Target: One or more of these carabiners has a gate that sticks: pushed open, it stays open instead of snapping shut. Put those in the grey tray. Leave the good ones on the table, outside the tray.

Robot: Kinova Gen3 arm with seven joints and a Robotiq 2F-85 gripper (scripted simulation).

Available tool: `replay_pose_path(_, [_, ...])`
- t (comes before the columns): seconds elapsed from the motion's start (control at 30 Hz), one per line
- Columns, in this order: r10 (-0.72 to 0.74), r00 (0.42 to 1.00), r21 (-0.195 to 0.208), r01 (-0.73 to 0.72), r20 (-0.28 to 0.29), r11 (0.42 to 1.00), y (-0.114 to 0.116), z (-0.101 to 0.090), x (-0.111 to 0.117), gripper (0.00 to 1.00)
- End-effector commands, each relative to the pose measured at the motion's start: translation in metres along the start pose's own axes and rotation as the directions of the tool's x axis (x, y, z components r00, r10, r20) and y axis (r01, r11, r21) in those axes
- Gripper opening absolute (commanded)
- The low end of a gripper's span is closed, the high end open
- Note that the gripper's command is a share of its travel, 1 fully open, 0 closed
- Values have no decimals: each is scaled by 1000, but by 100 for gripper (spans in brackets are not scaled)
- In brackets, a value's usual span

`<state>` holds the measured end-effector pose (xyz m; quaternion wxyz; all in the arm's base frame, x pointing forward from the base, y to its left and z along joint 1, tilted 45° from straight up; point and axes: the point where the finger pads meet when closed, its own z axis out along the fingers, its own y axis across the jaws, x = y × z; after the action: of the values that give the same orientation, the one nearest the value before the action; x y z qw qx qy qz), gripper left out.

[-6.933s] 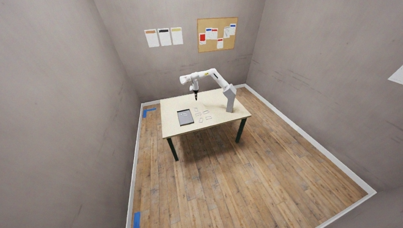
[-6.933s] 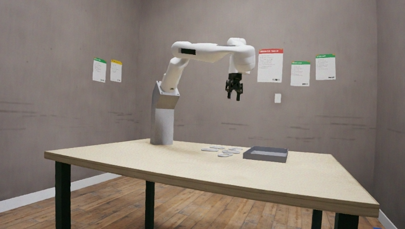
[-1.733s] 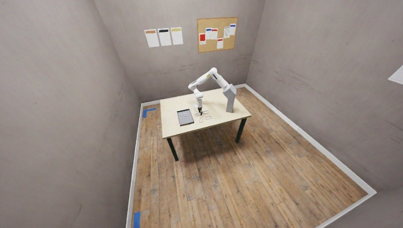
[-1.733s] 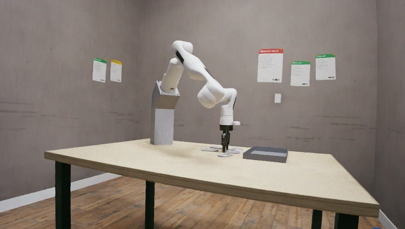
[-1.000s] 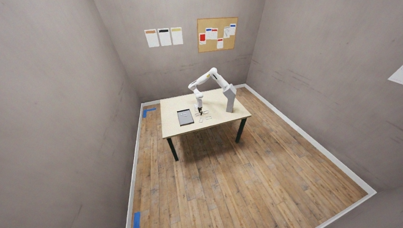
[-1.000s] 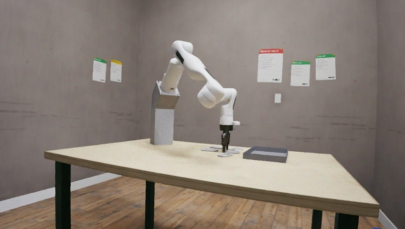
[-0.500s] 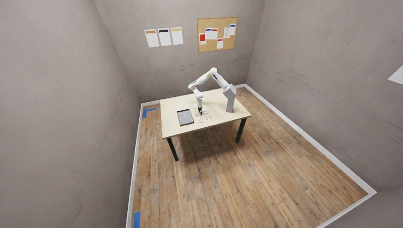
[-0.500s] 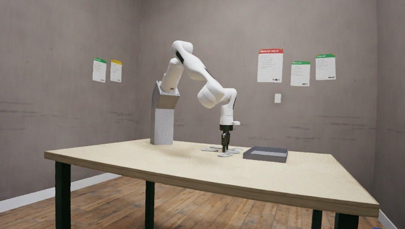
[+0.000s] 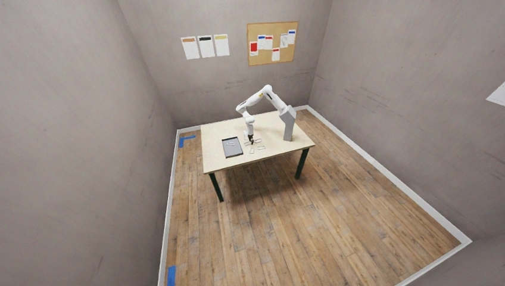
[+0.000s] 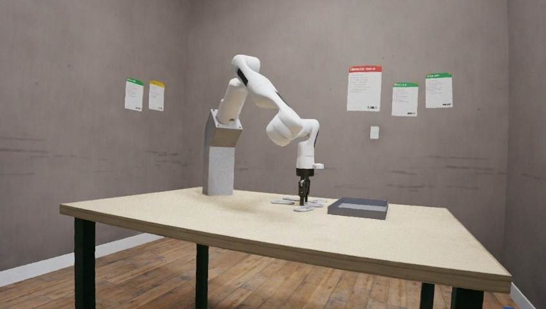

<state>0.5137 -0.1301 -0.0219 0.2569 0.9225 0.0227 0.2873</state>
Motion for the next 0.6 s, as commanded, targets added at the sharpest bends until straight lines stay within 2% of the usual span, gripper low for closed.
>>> replay_pose_path(0.0, [0, 1000, 0, 0, -1, 1000, 0, 0, 0, 0])
replay_pose_path(0.07, [0, 1000, 0, 0, -1, 1000, 0, 0, 0, 0])
replay_pose_path(0.1, [2, 1000, 0, -2, 0, 1000, 0, -50, 0, 0])
replay_pose_path(0.57, [2, 1000, 0, -2, 0, 1000, 0, -50, 0, 0])
